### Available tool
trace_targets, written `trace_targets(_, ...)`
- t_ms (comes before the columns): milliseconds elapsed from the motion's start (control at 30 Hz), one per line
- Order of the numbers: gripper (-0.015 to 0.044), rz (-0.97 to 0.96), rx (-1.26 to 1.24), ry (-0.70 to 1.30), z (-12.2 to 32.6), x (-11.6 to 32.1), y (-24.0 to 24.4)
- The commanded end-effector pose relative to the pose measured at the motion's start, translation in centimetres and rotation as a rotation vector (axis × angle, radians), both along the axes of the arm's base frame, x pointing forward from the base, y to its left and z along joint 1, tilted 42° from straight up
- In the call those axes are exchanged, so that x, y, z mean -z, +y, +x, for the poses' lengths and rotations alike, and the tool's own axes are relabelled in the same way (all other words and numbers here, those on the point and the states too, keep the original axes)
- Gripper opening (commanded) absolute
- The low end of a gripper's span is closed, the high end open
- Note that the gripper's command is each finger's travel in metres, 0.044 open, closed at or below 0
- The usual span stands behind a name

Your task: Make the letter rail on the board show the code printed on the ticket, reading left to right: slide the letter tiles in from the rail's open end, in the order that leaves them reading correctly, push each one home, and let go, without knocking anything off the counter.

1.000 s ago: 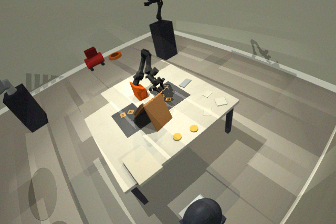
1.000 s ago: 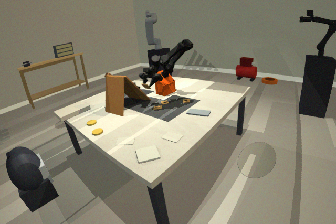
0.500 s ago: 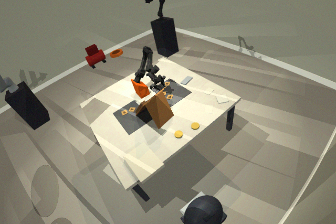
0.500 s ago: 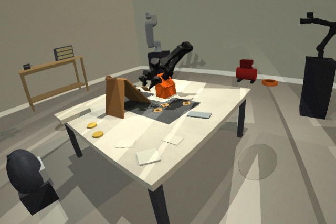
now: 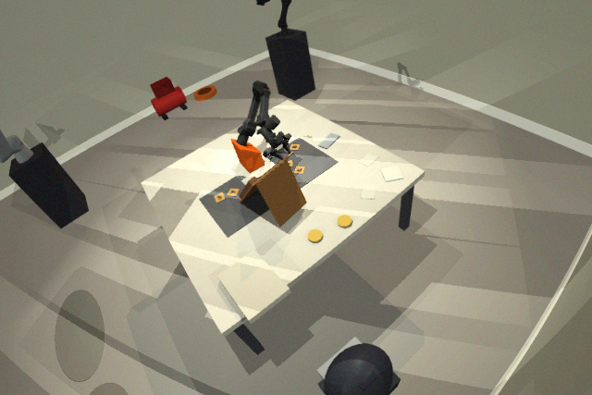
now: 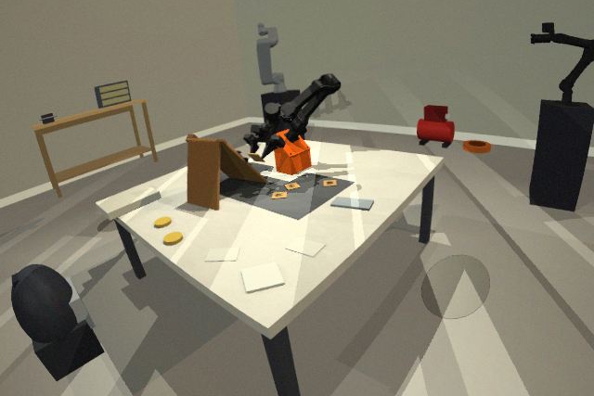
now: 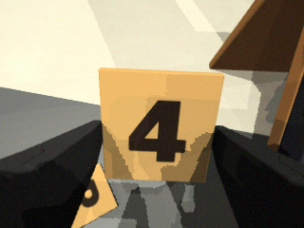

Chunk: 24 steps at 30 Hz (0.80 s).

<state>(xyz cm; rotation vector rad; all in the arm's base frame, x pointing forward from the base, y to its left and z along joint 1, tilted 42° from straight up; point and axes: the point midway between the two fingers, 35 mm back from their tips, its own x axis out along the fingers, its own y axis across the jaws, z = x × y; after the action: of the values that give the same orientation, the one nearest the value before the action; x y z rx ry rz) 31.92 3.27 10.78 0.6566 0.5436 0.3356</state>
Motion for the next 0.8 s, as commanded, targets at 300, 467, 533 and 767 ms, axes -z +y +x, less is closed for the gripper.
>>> trace_targets(300,0.0,0.0,-0.004,0.003,0.05,0.58,-0.44)
trace_targets(467,0.0,0.0,-0.004,0.003,0.08,0.75,-0.63)
trace_targets(533,0.0,0.0,-0.004,0.003,0.09,0.81,-0.71)
trace_targets(767,0.0,-0.001,-0.004,0.003,0.13,1.05,-0.97)
